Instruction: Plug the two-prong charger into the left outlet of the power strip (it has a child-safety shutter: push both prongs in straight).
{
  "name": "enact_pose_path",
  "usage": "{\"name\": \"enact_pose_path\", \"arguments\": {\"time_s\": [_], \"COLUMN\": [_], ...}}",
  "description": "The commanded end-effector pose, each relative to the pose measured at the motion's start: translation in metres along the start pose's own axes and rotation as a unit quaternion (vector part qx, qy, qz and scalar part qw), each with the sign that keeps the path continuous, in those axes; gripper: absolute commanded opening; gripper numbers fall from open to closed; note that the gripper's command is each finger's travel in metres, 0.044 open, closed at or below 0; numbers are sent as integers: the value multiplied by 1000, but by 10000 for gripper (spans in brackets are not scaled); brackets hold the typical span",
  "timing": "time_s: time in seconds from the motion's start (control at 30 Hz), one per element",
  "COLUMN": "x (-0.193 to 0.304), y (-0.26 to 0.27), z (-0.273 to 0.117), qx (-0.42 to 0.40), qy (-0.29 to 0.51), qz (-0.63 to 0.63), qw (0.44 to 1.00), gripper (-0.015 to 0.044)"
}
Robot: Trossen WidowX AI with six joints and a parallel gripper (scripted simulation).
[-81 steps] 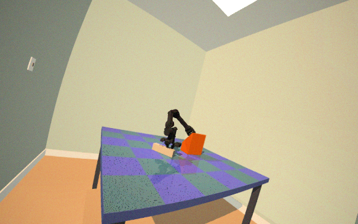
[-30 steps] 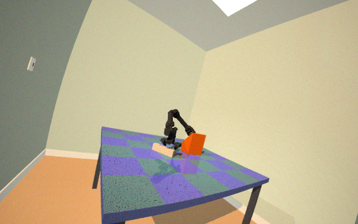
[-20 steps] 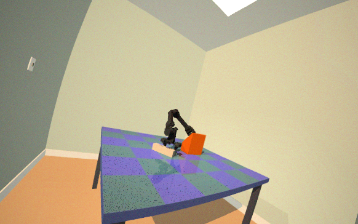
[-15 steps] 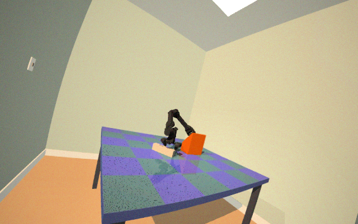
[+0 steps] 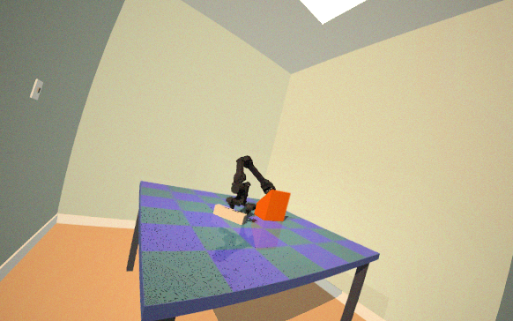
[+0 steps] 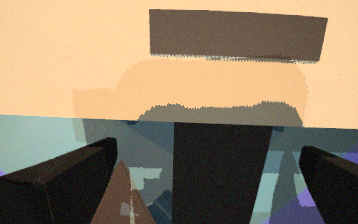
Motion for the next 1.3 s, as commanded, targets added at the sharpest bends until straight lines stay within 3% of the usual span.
{"name": "enact_pose_path", "arguments": {"time_s": [0.0, 1.27], "x": [3, 40], "y": [-1, 6], "z": [-1, 3], "qx": [-1, -1], "qy": [-3, -2], "qz": [0, -1], "qw": [1000, 1000], "gripper": [440, 440]}}
Point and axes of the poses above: the point midway between the two fingers, 35 mm back from their tips, its own z axis out along the fingers, its own y axis across the jaws, x = y × z, the point moved 5 cm from there along -z, back along the fingers, and after that the axes turned 10 degrees about -z, right-handed, at the moved point
